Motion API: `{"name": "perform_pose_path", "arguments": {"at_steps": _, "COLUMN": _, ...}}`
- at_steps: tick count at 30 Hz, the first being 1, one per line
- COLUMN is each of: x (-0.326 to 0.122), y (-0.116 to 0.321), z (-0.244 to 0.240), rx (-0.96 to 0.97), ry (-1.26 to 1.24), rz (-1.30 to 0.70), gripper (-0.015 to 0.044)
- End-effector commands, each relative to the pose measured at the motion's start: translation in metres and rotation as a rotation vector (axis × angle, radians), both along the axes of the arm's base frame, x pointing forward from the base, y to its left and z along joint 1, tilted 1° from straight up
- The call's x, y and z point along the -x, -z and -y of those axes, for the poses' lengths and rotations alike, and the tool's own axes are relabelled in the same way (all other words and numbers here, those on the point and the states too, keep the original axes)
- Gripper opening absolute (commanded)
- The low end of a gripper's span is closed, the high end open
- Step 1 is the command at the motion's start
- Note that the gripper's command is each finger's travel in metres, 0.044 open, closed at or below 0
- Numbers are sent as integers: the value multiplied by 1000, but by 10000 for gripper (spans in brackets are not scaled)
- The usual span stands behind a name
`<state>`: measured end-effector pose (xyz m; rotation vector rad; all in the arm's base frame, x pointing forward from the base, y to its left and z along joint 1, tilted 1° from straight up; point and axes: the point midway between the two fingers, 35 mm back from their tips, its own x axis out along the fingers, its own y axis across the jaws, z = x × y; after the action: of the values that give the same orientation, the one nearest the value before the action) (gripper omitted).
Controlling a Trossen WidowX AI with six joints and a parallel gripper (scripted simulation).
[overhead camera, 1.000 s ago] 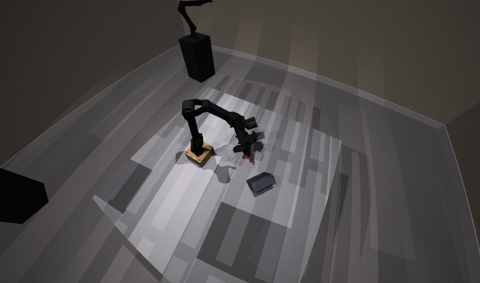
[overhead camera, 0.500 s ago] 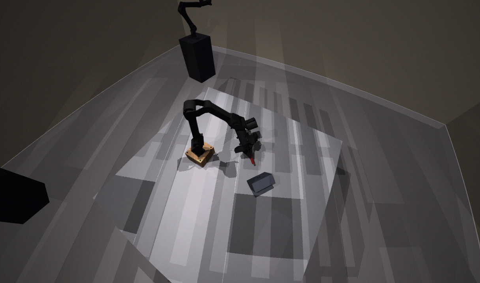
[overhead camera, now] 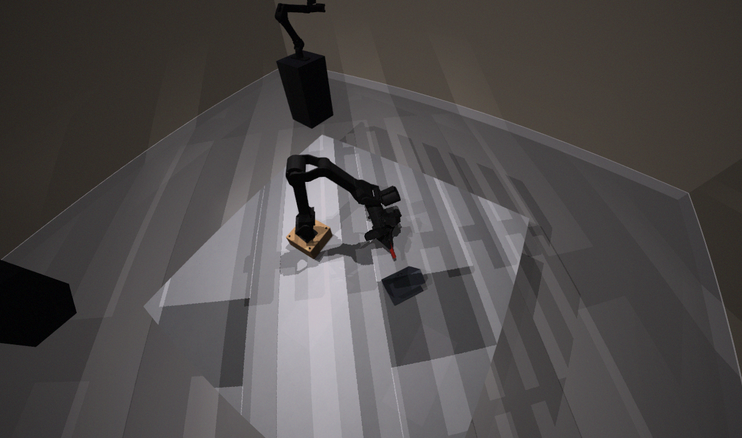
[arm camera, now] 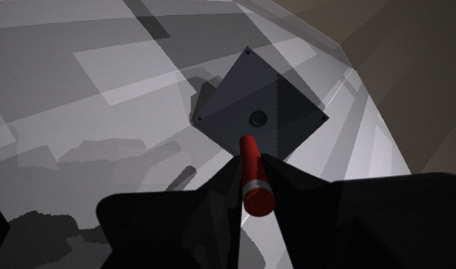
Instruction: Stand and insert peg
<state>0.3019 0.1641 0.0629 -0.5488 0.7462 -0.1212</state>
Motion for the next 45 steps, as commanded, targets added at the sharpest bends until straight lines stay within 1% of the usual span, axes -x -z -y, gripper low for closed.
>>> {"name": "perform_pose_path", "arguments": {"at_steps": 1, "x": -3, "y": 6, "z": 5, "rx": 25, "ry": 1, "rz": 3, "gripper": 0}}
{"name": "perform_pose_path", "arguments": {"at_steps": 24, "x": -24, "y": 14, "z": 18, "rx": 70, "ry": 8, "rz": 73, "gripper": 0}}
{"name": "perform_pose_path", "arguments": {"at_steps": 45, "x": -33, "y": 20, "z": 22, "rx": 59, "ry": 27, "rz": 96, "gripper": 0}}
